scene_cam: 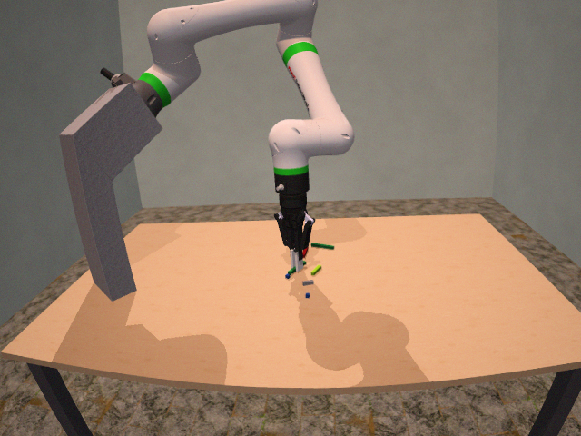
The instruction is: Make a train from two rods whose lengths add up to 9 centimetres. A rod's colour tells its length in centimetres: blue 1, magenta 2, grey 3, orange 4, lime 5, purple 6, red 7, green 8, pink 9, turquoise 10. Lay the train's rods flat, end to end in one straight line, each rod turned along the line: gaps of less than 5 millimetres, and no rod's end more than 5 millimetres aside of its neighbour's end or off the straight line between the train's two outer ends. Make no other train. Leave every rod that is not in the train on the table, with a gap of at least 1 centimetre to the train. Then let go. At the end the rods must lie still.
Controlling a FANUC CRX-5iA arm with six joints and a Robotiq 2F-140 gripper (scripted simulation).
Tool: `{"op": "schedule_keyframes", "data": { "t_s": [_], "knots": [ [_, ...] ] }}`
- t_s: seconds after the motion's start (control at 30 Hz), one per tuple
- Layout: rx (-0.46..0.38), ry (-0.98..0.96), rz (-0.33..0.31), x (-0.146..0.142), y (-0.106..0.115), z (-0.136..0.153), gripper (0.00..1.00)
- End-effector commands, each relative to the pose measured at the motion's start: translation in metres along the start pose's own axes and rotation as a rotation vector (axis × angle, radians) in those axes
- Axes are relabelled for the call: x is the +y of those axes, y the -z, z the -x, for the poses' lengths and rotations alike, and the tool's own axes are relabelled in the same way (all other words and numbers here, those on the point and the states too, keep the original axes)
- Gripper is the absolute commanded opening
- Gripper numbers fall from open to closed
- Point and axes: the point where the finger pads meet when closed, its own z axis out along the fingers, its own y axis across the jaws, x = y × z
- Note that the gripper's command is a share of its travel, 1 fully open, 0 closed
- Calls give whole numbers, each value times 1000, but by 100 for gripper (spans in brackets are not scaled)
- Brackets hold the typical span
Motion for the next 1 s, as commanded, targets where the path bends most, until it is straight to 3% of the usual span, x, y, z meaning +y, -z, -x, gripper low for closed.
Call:
{"op": "schedule_keyframes", "data": {
  "t_s": [0.0,0.97],
  "knots": [
    [0,0,0,0,-2,0,3],
    [0,0,0,0,-6,0,3]
  ]
}}
